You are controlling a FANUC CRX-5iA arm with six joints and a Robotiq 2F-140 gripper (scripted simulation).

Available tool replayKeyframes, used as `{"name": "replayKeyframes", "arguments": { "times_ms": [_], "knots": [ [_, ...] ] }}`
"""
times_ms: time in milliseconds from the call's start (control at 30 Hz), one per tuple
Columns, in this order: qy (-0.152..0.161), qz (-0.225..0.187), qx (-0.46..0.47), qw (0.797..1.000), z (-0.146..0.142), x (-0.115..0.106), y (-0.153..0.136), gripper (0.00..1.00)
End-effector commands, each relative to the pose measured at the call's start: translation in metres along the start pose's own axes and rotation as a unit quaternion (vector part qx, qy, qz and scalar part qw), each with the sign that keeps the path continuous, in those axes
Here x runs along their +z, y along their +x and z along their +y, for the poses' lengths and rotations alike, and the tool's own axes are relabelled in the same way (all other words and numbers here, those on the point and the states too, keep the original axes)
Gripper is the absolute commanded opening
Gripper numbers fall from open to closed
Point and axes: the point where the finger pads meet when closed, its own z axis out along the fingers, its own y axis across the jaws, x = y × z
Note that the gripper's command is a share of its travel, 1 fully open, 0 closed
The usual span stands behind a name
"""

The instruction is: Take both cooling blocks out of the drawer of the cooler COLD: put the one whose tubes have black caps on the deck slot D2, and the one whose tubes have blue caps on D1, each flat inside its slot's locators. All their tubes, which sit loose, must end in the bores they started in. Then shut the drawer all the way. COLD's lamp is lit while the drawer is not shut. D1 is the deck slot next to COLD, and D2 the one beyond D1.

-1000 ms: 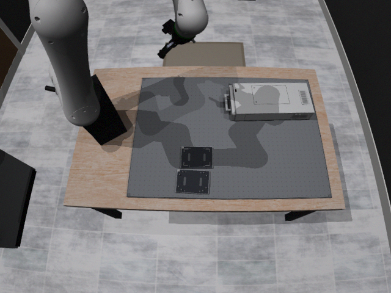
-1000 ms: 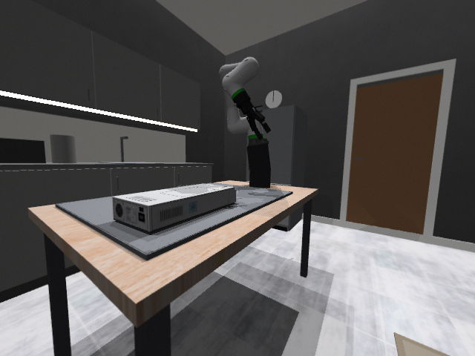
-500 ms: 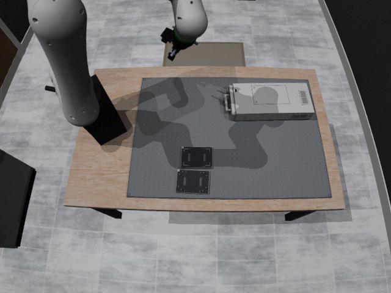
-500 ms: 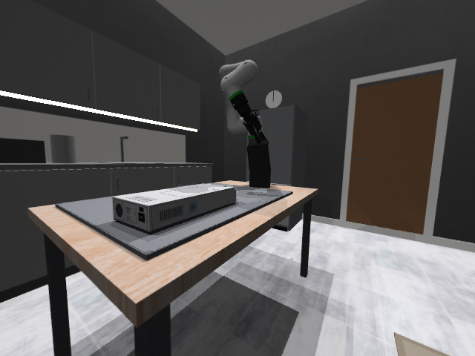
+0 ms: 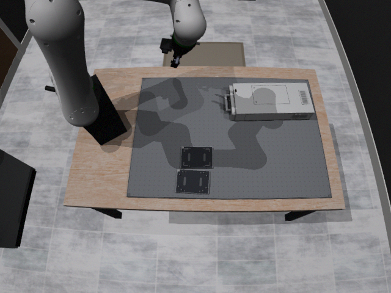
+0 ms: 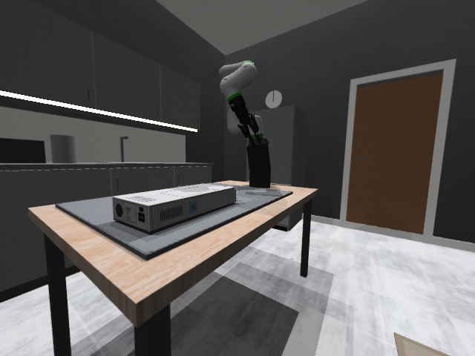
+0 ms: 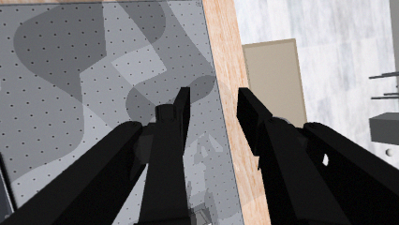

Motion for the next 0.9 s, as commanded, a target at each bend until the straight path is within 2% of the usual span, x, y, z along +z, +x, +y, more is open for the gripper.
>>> {"name": "replayKeyframes", "arguments": {
  "times_ms": [0, 367, 667, 733, 867],
  "knots": [
    [0.005, -0.006, -0.054, 0.999, -0.009, 0.000, -0.004, 0.35],
    [0.025, -0.015, -0.171, 0.985, -0.028, 0.000, -0.011, 0.35],
    [0.046, -0.019, -0.286, 0.957, -0.045, -0.001, -0.018, 0.35],
    [0.046, -0.019, -0.286, 0.957, -0.045, -0.001, -0.018, 0.35],
    [0.056, -0.020, -0.335, 0.940, -0.056, -0.002, -0.022, 0.35]
  ]
}}
